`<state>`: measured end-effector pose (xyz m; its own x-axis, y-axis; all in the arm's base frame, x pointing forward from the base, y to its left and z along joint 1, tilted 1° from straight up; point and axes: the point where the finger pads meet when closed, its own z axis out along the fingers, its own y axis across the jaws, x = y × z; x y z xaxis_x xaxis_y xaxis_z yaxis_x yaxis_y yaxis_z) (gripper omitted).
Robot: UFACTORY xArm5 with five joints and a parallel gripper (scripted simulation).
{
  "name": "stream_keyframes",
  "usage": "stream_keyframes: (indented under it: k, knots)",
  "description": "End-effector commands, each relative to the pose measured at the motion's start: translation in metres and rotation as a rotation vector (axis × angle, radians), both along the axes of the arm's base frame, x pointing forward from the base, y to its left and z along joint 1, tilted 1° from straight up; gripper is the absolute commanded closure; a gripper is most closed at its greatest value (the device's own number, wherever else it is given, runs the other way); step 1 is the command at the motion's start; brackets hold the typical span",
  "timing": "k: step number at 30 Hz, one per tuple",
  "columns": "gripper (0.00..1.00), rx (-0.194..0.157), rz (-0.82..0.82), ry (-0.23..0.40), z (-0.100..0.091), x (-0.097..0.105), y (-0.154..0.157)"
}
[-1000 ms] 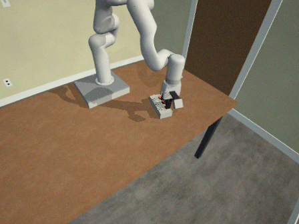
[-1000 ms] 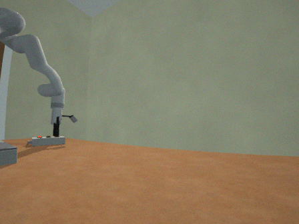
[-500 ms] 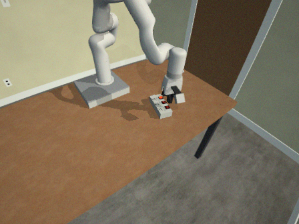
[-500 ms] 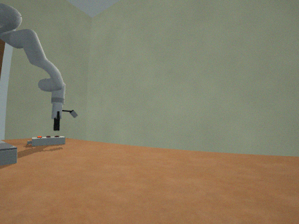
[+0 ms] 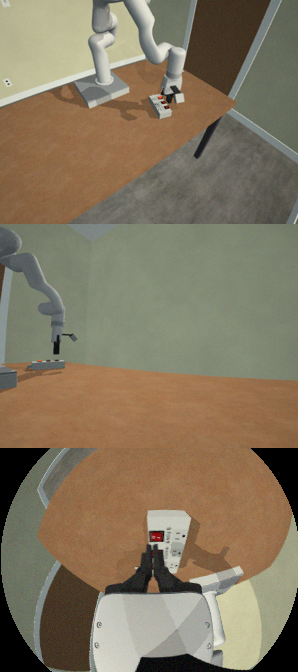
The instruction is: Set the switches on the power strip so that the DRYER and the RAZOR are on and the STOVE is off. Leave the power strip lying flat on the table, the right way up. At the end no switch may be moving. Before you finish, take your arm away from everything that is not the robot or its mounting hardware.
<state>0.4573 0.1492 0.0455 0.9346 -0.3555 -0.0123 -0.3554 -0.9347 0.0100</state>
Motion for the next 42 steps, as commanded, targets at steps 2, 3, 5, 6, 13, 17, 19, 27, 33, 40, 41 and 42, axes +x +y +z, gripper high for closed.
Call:
stream_keyframes:
  k: [2,3,5,6,13,17,19,27,33,40,41,42]
  knots:
    - [1.00,0.001,0.000,-0.004,0.002,0.001,0.000]
    - [1.00,0.001,0.000,-0.004,0.002,0.001,0.000]
    - [1.00,0.001,0.000,-0.004,0.003,-0.002,0.001]
    - [1.00,0.001,0.000,-0.004,0.005,-0.009,0.001]
    - [1.00,0.001,0.000,-0.004,0.016,-0.047,0.001]
    - [1.00,0.001,0.000,-0.004,0.016,-0.047,0.001]
    - [1.00,0.001,0.000,-0.004,0.016,-0.047,0.001]
    - [1.00,0.001,0.000,-0.004,0.016,-0.047,0.001]
    - [1.00,0.001,0.000,-0.004,0.016,-0.047,0.001]
    - [1.00,0.001,0.000,-0.004,0.016,-0.047,0.001]
    - [1.00,0.001,0.000,-0.004,0.016,-0.047,0.001]
    - [1.00,0.001,0.000,-0.004,0.016,-0.047,0.001]
